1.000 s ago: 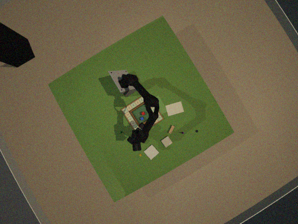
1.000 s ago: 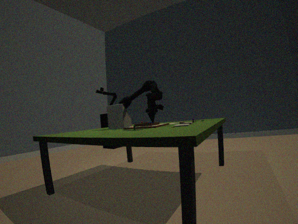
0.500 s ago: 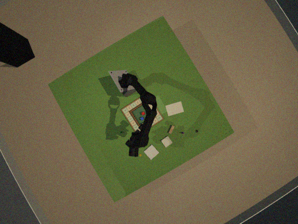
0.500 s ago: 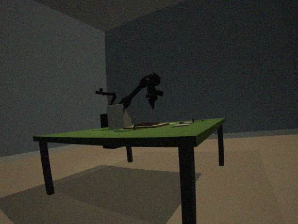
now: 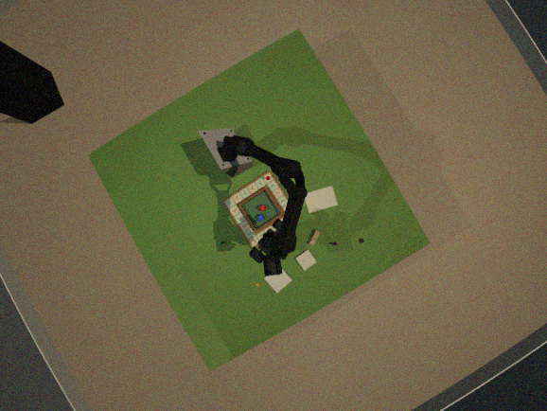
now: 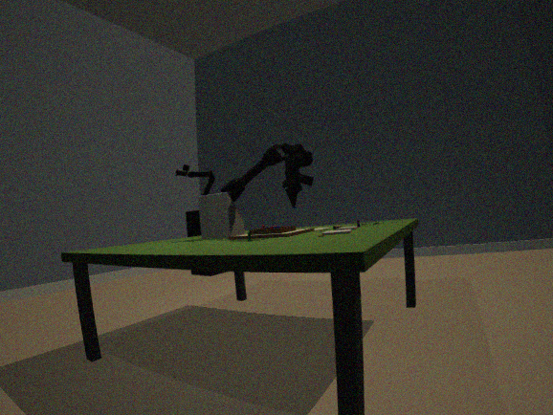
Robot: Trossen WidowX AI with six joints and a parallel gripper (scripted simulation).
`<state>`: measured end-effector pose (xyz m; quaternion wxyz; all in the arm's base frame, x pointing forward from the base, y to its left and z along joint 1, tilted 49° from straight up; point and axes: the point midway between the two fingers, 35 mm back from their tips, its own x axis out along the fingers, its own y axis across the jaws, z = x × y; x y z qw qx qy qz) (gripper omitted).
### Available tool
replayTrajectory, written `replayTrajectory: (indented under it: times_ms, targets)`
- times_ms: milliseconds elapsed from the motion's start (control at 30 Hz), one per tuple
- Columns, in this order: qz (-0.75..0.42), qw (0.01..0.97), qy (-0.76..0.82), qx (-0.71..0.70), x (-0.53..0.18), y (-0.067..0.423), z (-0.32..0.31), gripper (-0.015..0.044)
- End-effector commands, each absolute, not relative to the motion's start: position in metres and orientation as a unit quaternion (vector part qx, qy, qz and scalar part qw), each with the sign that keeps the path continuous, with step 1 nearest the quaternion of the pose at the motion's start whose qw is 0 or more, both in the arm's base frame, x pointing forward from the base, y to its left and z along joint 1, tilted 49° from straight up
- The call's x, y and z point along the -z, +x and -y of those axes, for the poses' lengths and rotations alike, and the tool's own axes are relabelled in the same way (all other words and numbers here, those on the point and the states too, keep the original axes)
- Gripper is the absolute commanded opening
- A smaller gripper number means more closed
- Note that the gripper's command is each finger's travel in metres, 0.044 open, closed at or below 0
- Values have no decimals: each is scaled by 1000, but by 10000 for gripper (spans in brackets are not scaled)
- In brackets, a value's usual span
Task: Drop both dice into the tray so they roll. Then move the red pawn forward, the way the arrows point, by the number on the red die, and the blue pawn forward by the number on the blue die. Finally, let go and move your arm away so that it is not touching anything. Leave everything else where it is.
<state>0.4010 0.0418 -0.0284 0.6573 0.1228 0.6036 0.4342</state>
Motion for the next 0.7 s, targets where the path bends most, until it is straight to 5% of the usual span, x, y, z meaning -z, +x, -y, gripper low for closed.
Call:
replayTrajectory:
  times_ms: [0,667]
  targets:
    - [-601,659,117,-436,13,397,-67,0]
    - [-588,662,146,-442,-48,363,-170,0]
